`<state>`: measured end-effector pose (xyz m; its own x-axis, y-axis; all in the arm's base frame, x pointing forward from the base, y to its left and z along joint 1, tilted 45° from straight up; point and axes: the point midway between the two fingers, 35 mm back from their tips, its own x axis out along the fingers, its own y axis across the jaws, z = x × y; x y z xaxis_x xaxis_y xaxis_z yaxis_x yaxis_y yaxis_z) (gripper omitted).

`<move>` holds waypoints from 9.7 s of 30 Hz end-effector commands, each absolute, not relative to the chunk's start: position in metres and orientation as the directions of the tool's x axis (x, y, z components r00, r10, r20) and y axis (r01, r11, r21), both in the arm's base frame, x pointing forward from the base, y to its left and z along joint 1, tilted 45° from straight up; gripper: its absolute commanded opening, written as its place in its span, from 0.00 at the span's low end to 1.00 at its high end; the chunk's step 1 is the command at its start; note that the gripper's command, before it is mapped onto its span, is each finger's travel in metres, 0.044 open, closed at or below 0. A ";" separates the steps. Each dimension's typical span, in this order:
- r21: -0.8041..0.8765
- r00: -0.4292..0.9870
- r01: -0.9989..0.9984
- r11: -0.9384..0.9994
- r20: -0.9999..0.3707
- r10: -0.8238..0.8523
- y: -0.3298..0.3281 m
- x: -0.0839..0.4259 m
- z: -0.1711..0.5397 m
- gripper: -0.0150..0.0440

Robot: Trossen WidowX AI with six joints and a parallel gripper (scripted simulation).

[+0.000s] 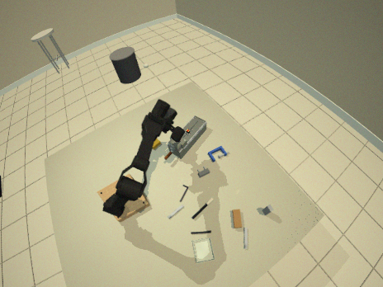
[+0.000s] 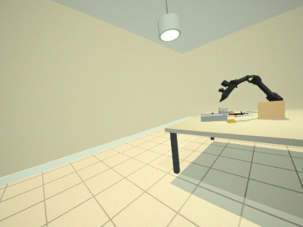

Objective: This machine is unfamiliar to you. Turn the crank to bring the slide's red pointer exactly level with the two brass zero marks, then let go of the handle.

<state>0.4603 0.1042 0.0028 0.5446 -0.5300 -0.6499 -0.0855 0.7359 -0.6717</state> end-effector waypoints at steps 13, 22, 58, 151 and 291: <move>-0.683 0.521 -0.020 0.730 -0.631 -0.575 0.064 0.483 -0.043 1.00; -0.683 0.521 -0.020 0.730 -0.631 -0.575 0.064 0.483 -0.043 1.00; -0.683 0.521 -0.020 0.730 -0.631 -0.575 0.064 0.483 -0.043 0.25; -0.684 0.520 -0.013 0.730 -0.628 -0.579 0.063 0.483 -0.042 0.56; -0.682 0.520 -0.014 0.731 -0.629 -0.577 0.064 0.483 -0.043 0.65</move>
<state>0.4826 0.0637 -0.0428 0.5201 -0.5770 -0.6297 -0.0140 0.7314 -0.6818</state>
